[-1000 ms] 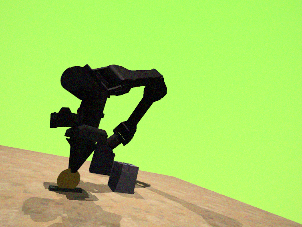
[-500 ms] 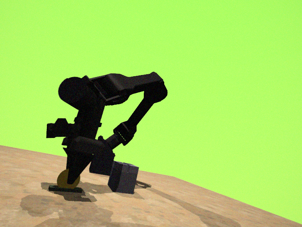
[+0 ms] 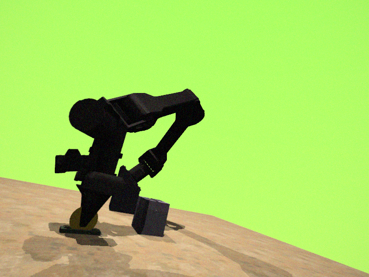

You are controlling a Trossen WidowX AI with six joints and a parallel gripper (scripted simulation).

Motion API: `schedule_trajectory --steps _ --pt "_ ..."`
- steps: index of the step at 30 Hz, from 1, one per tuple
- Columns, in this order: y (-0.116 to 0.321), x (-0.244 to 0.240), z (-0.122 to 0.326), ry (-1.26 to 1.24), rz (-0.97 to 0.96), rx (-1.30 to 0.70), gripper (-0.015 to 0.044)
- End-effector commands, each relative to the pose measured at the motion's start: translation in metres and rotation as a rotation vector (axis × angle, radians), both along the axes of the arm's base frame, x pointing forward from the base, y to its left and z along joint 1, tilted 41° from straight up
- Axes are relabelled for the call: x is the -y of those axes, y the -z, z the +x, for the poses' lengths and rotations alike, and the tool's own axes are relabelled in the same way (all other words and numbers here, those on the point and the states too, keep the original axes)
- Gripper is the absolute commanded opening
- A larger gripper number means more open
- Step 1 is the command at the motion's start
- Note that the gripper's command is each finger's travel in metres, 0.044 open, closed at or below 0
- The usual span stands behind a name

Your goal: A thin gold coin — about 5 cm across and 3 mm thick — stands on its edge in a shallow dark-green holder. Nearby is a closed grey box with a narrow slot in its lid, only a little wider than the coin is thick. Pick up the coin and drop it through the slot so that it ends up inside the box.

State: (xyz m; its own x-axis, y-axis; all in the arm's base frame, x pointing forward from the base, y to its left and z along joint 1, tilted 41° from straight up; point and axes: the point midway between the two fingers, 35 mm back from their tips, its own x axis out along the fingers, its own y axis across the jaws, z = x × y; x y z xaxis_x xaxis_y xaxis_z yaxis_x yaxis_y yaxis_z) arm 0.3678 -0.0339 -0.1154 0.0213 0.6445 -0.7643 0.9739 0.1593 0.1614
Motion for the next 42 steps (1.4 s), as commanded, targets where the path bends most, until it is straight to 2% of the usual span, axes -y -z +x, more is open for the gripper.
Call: schedule_trajectory --steps 1,42 --pt "0.002 -0.001 0.0 0.005 0.004 -0.005 0.0" --pt "-0.068 0.059 -0.001 0.005 0.0 -0.005 0.0"
